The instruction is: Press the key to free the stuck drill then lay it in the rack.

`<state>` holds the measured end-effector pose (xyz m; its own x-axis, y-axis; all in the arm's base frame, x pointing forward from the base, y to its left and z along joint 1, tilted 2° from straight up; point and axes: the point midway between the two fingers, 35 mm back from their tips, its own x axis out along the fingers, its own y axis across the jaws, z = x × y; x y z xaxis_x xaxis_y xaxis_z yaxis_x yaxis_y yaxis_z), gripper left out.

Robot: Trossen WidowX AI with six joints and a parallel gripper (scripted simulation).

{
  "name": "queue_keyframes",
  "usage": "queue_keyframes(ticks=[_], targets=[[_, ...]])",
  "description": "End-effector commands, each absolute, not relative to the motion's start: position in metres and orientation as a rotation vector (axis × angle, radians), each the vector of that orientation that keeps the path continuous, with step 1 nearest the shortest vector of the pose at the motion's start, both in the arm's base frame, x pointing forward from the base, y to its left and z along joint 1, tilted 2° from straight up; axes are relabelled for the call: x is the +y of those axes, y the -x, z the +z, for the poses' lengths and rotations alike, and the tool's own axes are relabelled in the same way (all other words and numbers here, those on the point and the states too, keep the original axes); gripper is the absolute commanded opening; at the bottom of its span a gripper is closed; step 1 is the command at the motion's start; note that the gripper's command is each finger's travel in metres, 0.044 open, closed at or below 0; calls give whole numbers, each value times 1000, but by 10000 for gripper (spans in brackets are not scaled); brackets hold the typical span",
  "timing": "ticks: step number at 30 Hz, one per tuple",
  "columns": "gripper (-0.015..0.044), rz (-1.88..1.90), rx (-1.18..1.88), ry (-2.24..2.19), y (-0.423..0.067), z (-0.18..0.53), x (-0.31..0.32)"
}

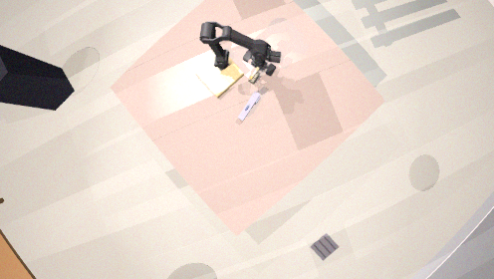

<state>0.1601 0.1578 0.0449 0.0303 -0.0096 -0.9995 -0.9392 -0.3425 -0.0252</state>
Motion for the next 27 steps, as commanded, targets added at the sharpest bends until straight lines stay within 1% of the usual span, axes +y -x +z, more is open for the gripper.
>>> queue_keyframes(ticks=[1, 27], targets=[[0, 1424, 1010, 1487, -159, 41, 157], [0, 1424, 1010, 1487, -161, 11, 158]])
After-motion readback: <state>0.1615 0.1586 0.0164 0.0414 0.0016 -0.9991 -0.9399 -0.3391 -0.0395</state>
